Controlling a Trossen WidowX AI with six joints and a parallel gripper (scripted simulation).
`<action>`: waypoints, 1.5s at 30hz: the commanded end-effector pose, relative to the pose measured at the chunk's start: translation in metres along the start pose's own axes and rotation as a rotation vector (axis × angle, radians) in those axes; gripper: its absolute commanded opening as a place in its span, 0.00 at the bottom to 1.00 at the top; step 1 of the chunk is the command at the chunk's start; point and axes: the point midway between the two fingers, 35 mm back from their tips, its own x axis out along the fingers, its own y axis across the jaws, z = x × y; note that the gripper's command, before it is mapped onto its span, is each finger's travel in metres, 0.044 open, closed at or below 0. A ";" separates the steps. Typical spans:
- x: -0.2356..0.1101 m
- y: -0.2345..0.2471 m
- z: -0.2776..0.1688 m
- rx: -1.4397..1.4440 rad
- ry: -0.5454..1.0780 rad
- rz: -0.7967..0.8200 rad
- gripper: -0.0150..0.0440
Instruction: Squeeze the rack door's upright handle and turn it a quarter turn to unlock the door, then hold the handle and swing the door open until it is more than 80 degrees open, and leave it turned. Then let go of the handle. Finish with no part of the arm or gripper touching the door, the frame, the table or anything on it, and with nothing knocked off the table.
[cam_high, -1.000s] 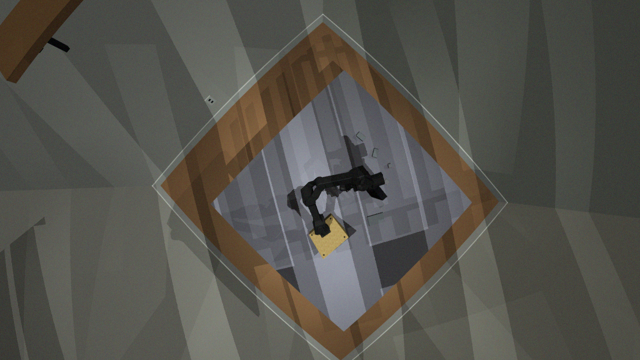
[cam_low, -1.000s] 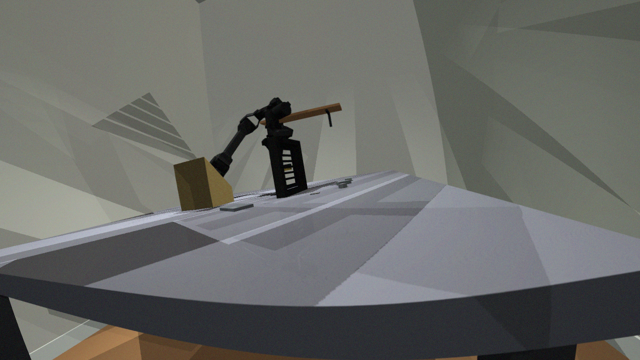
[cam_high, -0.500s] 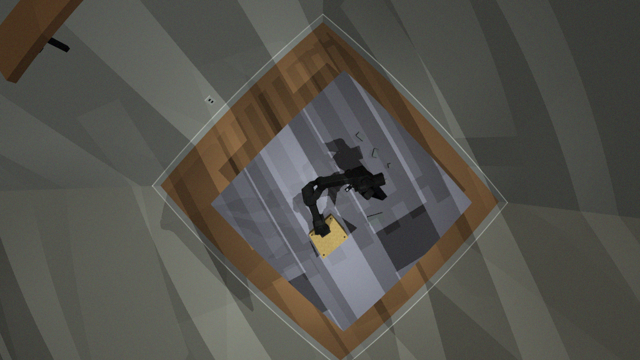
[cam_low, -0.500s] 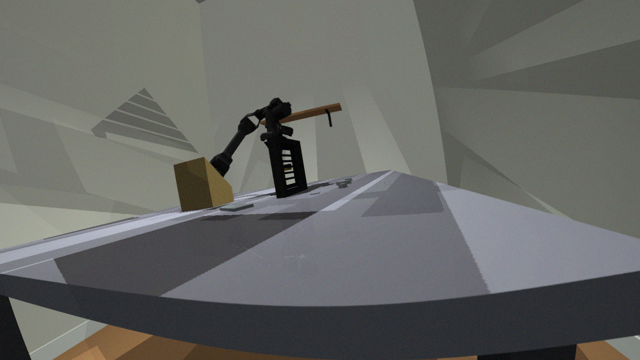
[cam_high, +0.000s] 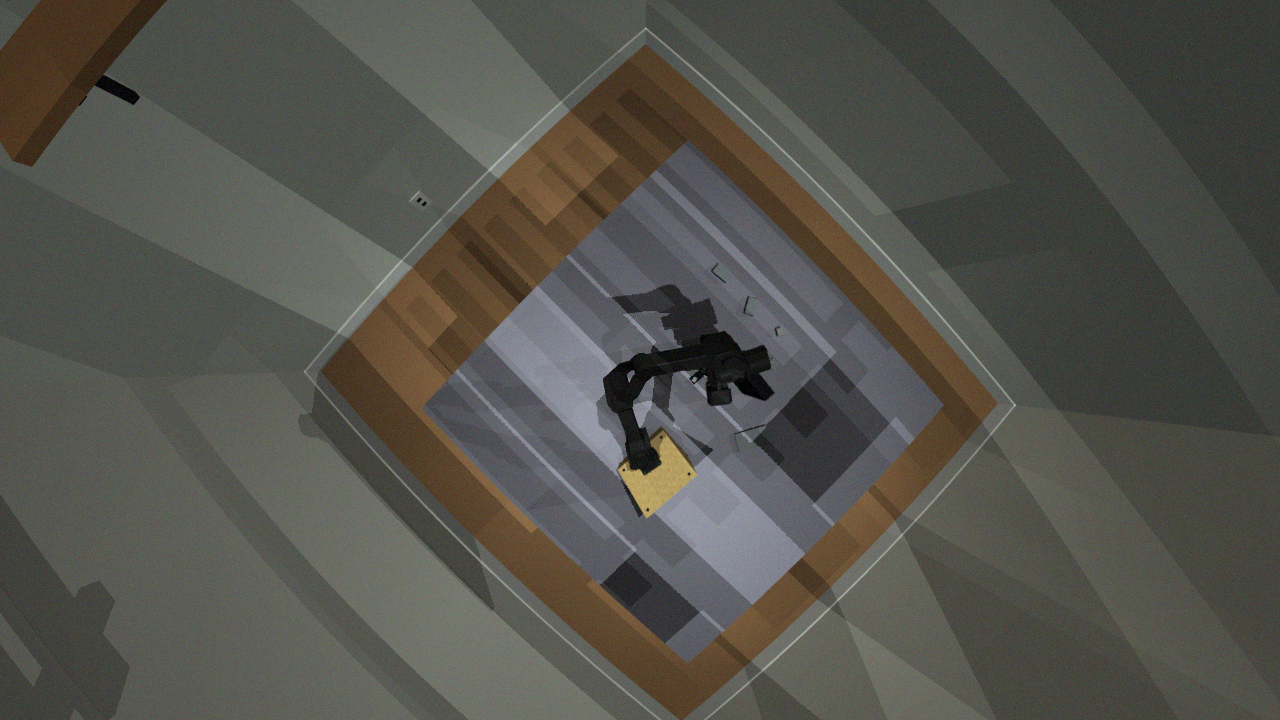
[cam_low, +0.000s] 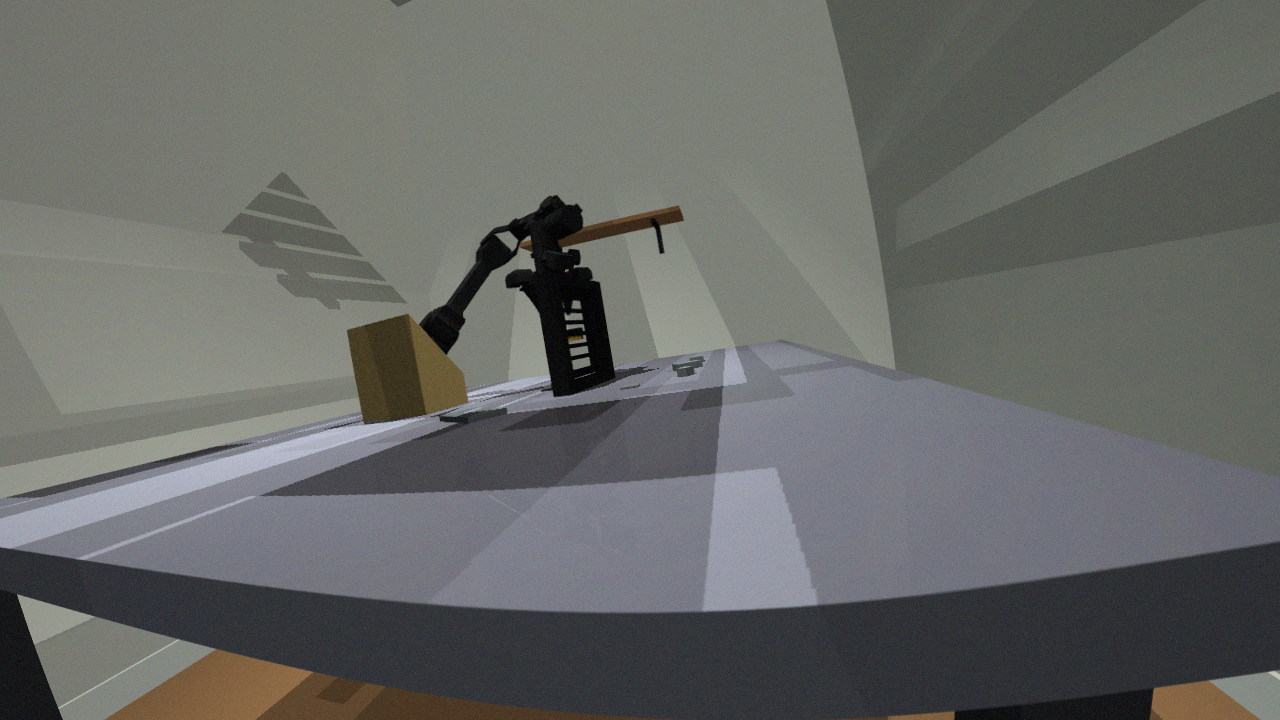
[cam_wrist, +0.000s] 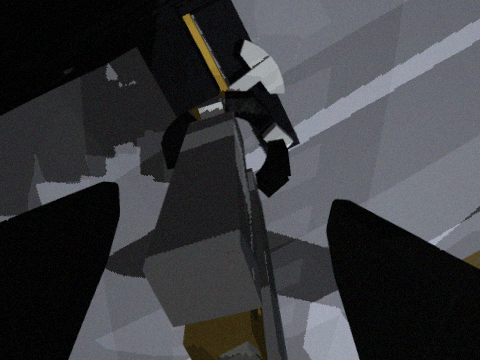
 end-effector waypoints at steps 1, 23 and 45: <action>0.000 0.000 0.000 0.170 -0.002 -0.002 0.73; 0.000 0.000 0.000 1.185 -0.003 -0.001 0.73; 0.000 0.000 0.000 1.185 -0.003 -0.001 0.53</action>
